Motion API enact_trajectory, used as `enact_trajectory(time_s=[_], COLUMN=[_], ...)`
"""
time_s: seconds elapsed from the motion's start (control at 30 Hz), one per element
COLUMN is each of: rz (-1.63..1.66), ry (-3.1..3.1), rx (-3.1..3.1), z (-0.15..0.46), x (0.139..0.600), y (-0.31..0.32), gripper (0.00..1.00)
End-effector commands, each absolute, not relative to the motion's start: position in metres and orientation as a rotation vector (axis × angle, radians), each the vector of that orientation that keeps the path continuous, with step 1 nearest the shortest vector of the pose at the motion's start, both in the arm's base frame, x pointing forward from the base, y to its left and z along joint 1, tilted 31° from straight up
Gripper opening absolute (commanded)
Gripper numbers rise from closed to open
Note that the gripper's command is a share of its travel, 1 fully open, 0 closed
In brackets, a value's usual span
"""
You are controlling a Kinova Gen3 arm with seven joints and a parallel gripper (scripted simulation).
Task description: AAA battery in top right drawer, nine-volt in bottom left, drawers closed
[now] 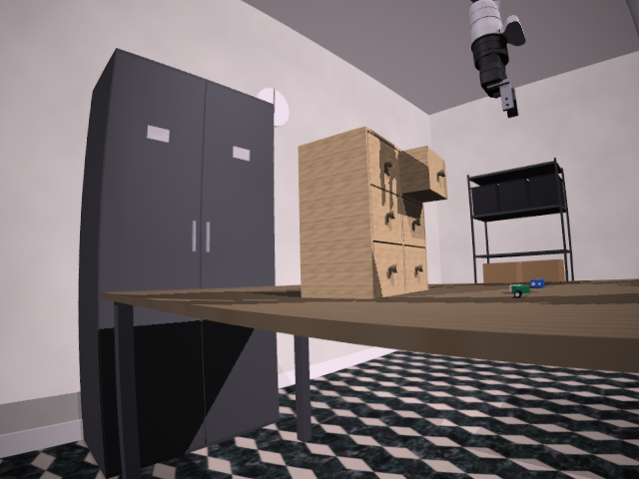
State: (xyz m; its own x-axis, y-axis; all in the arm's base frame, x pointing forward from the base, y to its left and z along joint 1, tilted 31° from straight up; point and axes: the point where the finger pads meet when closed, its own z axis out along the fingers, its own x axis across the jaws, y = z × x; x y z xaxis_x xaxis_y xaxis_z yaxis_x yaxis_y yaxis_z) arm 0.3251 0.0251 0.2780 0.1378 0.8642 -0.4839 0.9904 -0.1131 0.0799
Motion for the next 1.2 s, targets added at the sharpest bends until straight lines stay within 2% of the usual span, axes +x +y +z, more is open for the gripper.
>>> enact_trajectory(time_s=[0.0,0.2,0.27,0.47,0.77,1.17], rz=[-0.459,-0.387,-0.387,-0.3,-0.16,-0.033], ry=[1.728,1.515,1.515,1.194,0.606,0.125], rx=[2.074,2.237,2.237,2.418,2.592,2.606], z=[0.259,0.196,0.196,0.12,0.019,-0.04], x=[0.326,0.333,0.333,0.339,0.341,0.337], y=[0.031,0.052,0.052,0.063,0.045,0.003], gripper=[0.67,0.67,0.67,0.67,0.67,0.67])
